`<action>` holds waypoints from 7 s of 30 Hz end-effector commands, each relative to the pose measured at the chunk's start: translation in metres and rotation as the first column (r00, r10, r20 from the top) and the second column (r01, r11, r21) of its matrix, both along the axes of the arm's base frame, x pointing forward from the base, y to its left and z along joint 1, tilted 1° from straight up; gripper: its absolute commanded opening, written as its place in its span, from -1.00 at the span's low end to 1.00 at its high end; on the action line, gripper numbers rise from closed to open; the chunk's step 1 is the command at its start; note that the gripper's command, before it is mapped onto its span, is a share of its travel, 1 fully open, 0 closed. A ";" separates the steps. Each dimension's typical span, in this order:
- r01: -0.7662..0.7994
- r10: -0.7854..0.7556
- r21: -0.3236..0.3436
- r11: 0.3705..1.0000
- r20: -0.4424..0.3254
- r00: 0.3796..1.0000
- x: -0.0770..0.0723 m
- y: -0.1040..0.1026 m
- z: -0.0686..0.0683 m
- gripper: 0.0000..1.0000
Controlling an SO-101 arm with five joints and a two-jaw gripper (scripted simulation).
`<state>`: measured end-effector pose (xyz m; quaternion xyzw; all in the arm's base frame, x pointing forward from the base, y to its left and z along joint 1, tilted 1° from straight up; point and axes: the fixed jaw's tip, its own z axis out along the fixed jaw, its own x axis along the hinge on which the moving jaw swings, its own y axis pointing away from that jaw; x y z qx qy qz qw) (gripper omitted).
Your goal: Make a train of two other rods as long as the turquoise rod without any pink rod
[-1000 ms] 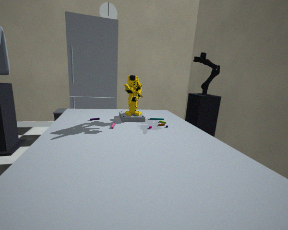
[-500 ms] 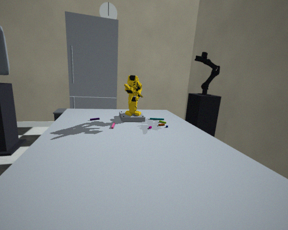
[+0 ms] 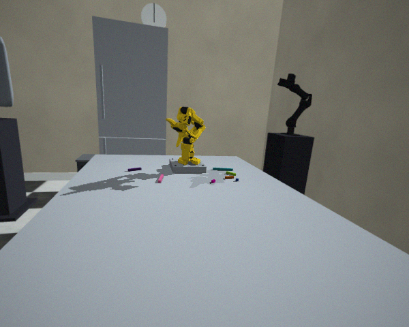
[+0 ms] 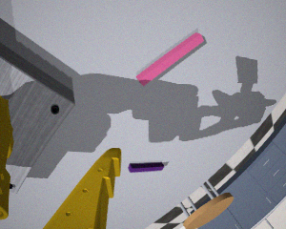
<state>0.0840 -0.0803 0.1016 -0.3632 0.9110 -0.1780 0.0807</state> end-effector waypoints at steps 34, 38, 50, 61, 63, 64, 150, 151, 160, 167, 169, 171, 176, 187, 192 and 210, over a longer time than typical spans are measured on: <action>0.423 -0.423 0.007 0.906 -0.011 0.906 -0.043 -0.028 -0.003 1.00; 0.423 -0.423 0.006 0.906 -0.010 0.906 -0.043 -0.028 -0.002 1.00; 0.423 -0.423 0.006 0.906 -0.010 0.906 -0.043 -0.028 -0.002 1.00; 0.423 -0.423 0.006 0.906 -0.010 0.906 -0.043 -0.028 -0.002 1.00; 0.423 -0.423 0.006 0.906 -0.010 0.906 -0.043 -0.028 -0.002 1.00; 0.423 -0.423 0.006 0.906 -0.010 0.906 -0.043 -0.028 -0.002 1.00; -0.182 0.199 0.163 0.970 -0.097 0.975 0.065 0.029 -0.013 0.29; -0.209 0.229 0.169 0.963 -0.102 0.968 0.069 0.035 -0.014 0.25; -0.439 0.475 0.216 0.872 -0.156 0.866 0.093 0.094 -0.029 -0.05; -0.544 0.587 0.234 0.806 -0.186 0.788 0.095 0.130 -0.039 -0.20; -0.580 0.625 0.240 0.778 -0.198 0.755 0.094 0.143 -0.043 -0.26; -0.613 0.659 0.245 0.751 -0.209 0.723 0.092 0.155 -0.047 -0.31; -0.680 0.726 0.255 0.688 -0.234 0.647 0.084 0.182 -0.057 -0.43; -0.752 0.795 0.263 0.605 -0.264 0.547 0.068 0.213 -0.069 -0.57; -0.770 0.811 0.265 0.580 -0.272 0.518 0.062 0.221 -0.073 -0.61; -0.780 0.820 0.264 0.567 -0.267 0.506 0.060 0.230 -0.074 -0.63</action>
